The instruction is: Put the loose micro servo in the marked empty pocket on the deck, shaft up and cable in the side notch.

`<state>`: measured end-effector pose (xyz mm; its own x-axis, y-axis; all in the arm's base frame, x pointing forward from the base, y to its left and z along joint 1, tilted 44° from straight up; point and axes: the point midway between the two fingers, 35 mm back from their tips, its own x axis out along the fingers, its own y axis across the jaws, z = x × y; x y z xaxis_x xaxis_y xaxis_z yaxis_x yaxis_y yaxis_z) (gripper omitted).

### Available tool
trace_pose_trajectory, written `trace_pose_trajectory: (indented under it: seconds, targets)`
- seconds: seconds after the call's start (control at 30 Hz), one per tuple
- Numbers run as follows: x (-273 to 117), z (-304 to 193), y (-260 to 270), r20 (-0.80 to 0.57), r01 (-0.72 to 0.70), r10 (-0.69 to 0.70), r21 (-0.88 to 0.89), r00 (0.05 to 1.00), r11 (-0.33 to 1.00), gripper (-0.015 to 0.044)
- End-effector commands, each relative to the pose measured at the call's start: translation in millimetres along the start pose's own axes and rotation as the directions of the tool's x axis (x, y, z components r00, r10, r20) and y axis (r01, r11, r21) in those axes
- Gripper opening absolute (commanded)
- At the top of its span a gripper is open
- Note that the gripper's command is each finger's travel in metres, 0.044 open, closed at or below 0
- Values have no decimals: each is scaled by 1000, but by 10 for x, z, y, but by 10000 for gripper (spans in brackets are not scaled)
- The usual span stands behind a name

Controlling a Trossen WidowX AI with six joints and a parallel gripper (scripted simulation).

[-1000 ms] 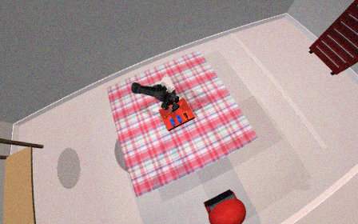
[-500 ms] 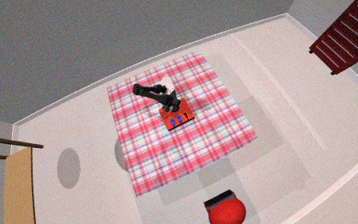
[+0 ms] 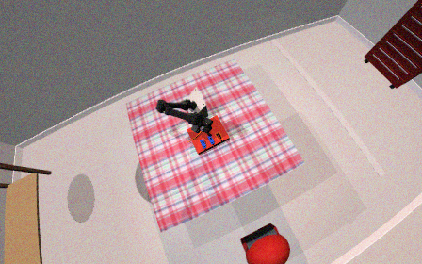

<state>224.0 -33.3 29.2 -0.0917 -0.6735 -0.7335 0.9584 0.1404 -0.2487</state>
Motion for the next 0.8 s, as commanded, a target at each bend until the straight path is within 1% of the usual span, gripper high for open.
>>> trace_pose_trajectory:
  seconds: [0.0, 0.17, 0.57, 0.77]
  targets:
    - [78, -1, -14, 4, 5, -5, -8, 1000, 1000, 440]
    - [133, 0, -17, 5, 5, -5, -8, 1000, 1000, 440]
    - [133, 0, -17, 5, 5, -5, -8, 1000, 1000, 125]
    - [133, 0, -17, 5, 5, -5, -8, 1000, 1000, 85]
